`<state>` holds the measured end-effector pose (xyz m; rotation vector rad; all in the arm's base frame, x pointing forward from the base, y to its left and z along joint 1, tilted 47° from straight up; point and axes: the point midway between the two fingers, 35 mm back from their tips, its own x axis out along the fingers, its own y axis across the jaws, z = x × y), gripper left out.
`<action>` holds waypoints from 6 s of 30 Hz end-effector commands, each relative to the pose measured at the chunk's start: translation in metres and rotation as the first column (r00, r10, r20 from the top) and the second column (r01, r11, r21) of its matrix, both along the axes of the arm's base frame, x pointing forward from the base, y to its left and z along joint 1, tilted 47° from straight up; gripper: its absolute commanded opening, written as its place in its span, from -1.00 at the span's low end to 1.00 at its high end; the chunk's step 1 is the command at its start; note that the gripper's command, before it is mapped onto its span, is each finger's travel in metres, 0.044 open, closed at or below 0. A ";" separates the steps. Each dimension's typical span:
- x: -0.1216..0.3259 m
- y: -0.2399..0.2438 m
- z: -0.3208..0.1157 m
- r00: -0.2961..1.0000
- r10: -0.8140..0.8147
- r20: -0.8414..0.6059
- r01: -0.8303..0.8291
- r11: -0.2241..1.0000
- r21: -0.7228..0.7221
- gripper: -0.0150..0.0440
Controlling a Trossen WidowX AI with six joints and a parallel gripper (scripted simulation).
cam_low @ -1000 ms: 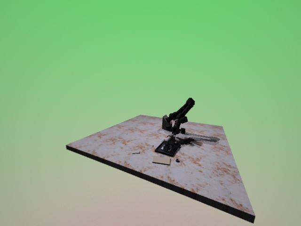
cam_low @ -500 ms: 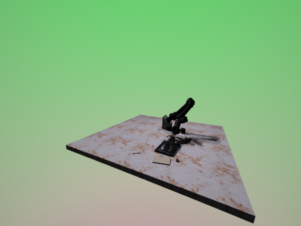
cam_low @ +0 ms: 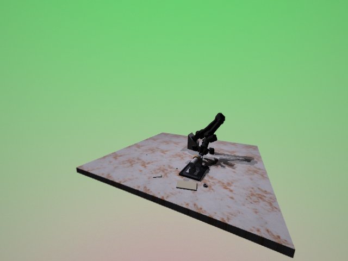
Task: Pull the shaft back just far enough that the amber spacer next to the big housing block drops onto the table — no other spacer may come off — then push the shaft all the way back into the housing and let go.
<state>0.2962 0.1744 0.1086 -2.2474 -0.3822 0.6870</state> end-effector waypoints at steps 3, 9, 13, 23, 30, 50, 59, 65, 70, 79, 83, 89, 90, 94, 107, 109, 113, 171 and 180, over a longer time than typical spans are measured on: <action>-0.001 0.000 0.000 1.000 -0.002 -0.003 0.002 1.000 0.003 -0.49; -0.001 0.000 0.000 1.000 -0.002 -0.003 0.002 1.000 0.003 -0.49; -0.002 0.000 0.000 1.000 -0.002 -0.003 0.002 1.000 0.003 -0.49; -0.003 -0.001 0.000 1.000 -0.002 -0.003 0.002 1.000 0.003 -0.49; -0.004 -0.001 0.000 1.000 -0.002 -0.003 0.002 1.000 0.003 -0.49; -0.005 -0.001 0.000 1.000 -0.002 -0.003 0.002 1.000 0.003 -0.49; -0.006 -0.001 0.000 1.000 -0.002 -0.003 0.002 1.000 0.003 -0.49; -0.007 -0.001 0.000 1.000 -0.002 -0.003 0.002 1.000 0.003 -0.49; -0.008 -0.001 0.000 1.000 -0.002 -0.003 0.002 1.000 0.003 -0.49; -0.008 -0.001 0.000 1.000 -0.002 -0.003 0.002 1.000 0.003 -0.49; -0.009 -0.001 0.000 1.000 -0.002 -0.003 0.002 1.000 0.003 -0.49; -0.009 -0.001 0.000 1.000 -0.002 -0.003 0.002 1.000 0.003 -0.49; -0.009 -0.001 0.000 1.000 -0.002 -0.003 0.002 1.000 0.003 -0.49; -0.010 -0.001 0.000 1.000 -0.002 -0.003 0.002 1.000 0.003 -0.49; -0.011 -0.001 0.000 1.000 -0.002 -0.003 0.002 1.000 0.003 -0.49; -0.011 -0.001 0.000 1.000 -0.002 -0.003 0.002 1.000 0.003 -0.49; -0.012 -0.001 0.000 1.000 -0.002 -0.003 0.002 1.000 0.003 -0.49; -0.017 -0.002 0.000 1.000 -0.002 -0.004 0.002 1.000 0.003 -0.49; -0.018 -0.002 0.000 1.000 -0.002 -0.004 0.002 1.000 0.003 -0.49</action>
